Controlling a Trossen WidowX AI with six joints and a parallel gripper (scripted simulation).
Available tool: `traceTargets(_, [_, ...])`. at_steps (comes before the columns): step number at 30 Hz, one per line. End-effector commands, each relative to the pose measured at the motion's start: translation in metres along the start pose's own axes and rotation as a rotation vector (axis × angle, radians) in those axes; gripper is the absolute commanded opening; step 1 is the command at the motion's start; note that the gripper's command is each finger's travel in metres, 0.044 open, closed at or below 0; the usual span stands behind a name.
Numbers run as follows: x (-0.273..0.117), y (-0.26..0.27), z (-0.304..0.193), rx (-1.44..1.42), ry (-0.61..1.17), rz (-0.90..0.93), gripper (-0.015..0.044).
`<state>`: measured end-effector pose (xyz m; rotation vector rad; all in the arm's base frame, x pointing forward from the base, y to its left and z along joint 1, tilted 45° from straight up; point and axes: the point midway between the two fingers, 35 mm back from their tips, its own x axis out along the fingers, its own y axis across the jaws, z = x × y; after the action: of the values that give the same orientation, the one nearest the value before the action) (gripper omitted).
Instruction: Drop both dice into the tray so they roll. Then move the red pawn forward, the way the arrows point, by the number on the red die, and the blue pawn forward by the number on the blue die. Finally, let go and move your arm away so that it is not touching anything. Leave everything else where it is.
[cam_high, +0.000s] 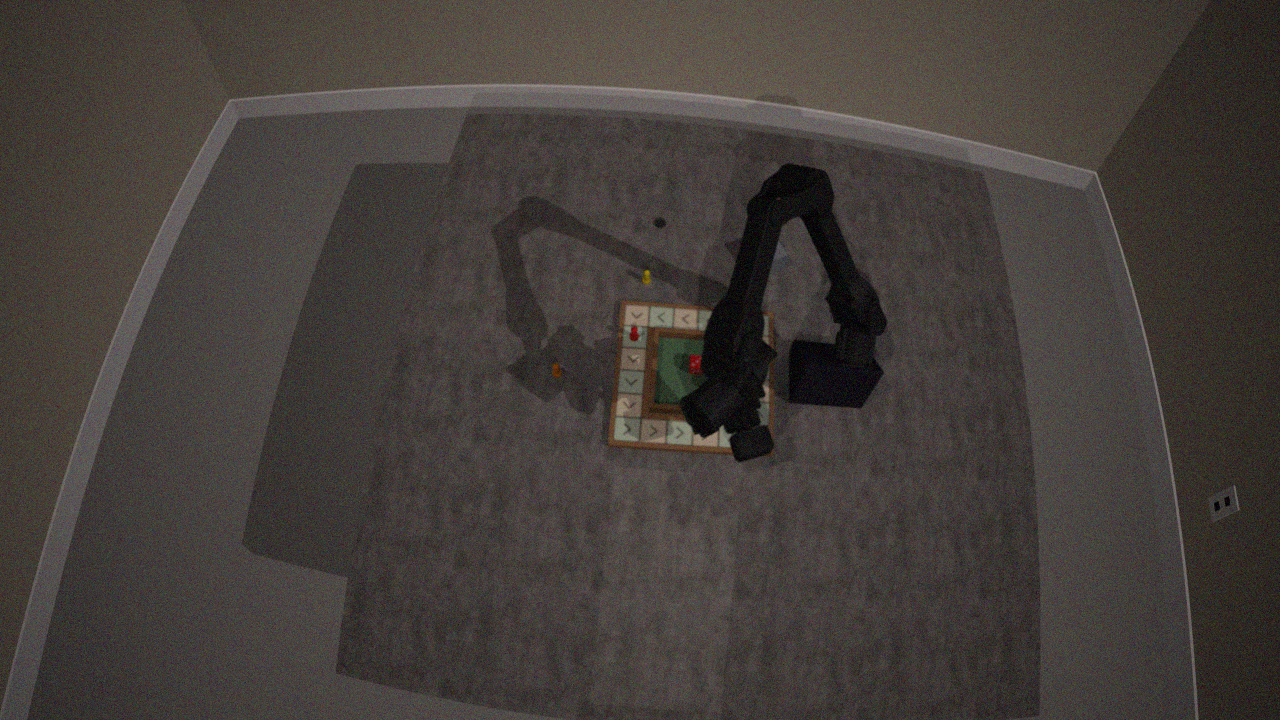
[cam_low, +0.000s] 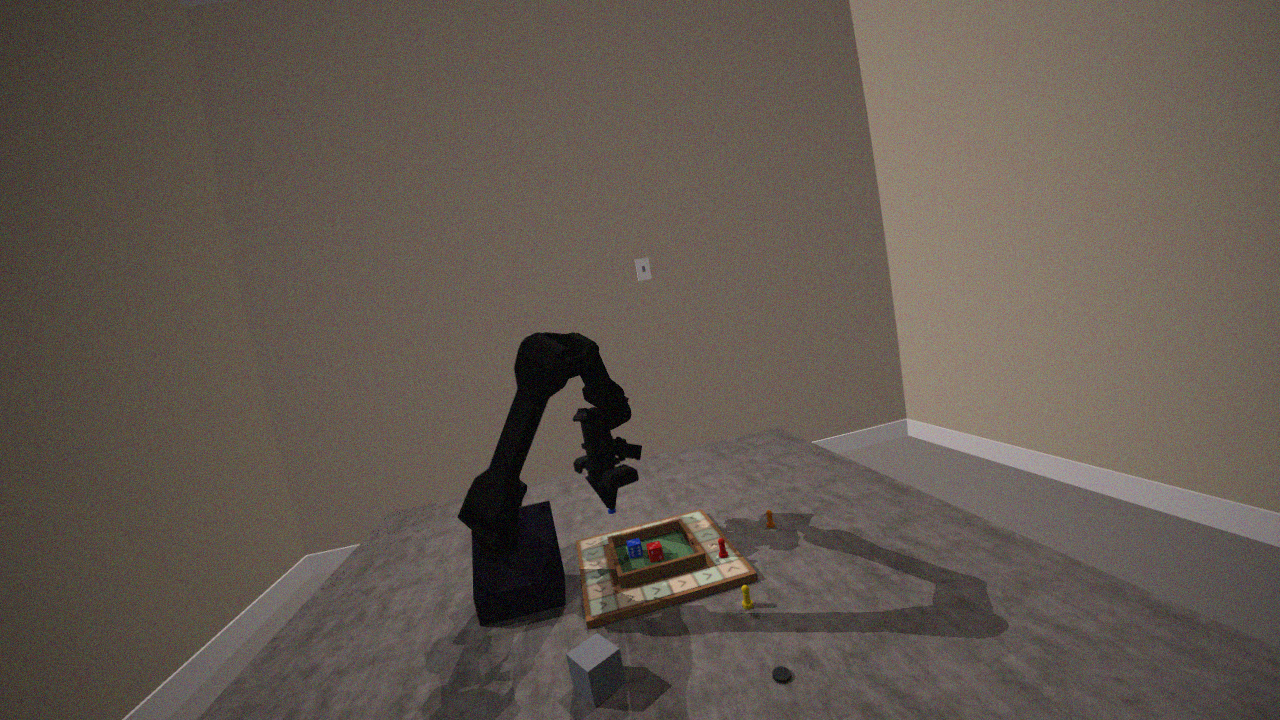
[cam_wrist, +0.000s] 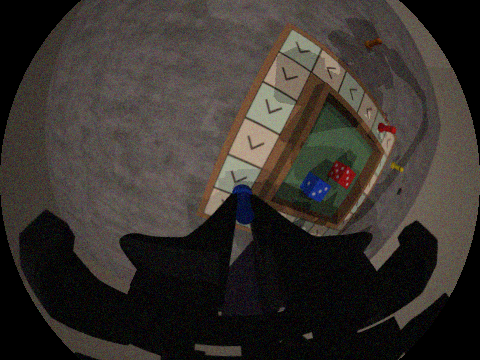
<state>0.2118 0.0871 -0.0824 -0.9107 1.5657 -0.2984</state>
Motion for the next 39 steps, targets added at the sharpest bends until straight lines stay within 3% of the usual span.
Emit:
traceTargets(1, [0.006, 0.001, -0.011, 0.003, 0.004, 0.003, 0.0])
traceTargets(12, [0.04, 0.001, -0.011, 0.003, 0.005, 0.001, 0.0])
traceTargets(29, [0.058, 0.001, -0.011, 0.003, 0.005, 0.0, 0.0])
traceTargets(39, [0.05, 0.002, -0.009, 0.01, 0.002, 0.007, 0.0263])
